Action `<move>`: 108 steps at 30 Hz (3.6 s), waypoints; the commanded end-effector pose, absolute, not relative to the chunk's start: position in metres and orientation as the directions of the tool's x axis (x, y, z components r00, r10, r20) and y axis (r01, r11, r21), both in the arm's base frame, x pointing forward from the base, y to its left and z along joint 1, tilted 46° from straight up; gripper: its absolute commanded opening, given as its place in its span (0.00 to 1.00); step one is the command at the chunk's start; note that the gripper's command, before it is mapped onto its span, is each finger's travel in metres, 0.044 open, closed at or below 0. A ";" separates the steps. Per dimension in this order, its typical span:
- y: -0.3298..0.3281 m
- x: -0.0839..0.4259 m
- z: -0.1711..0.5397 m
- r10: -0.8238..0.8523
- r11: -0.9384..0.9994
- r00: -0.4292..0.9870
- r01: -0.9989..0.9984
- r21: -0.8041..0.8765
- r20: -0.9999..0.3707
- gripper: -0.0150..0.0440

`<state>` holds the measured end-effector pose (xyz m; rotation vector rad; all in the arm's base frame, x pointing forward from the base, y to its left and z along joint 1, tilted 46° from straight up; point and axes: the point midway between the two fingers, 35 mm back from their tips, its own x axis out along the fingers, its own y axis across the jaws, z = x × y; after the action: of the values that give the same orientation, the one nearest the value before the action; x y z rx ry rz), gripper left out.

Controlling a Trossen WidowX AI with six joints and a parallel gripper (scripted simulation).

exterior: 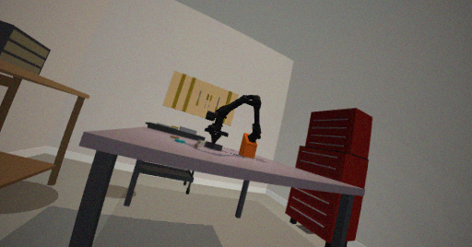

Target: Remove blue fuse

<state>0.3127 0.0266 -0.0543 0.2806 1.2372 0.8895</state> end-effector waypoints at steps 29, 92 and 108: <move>0.017 0.313 -0.045 0.716 0.646 0.055 -0.431 0.630 -0.696 0.25; -0.015 0.310 -0.014 0.717 0.646 0.057 -0.428 0.632 -0.695 0.25; -0.069 0.313 -0.055 0.704 0.660 0.060 -0.425 0.620 -0.708 0.25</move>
<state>0.3141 -0.0565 -0.0455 0.2832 1.2394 0.8721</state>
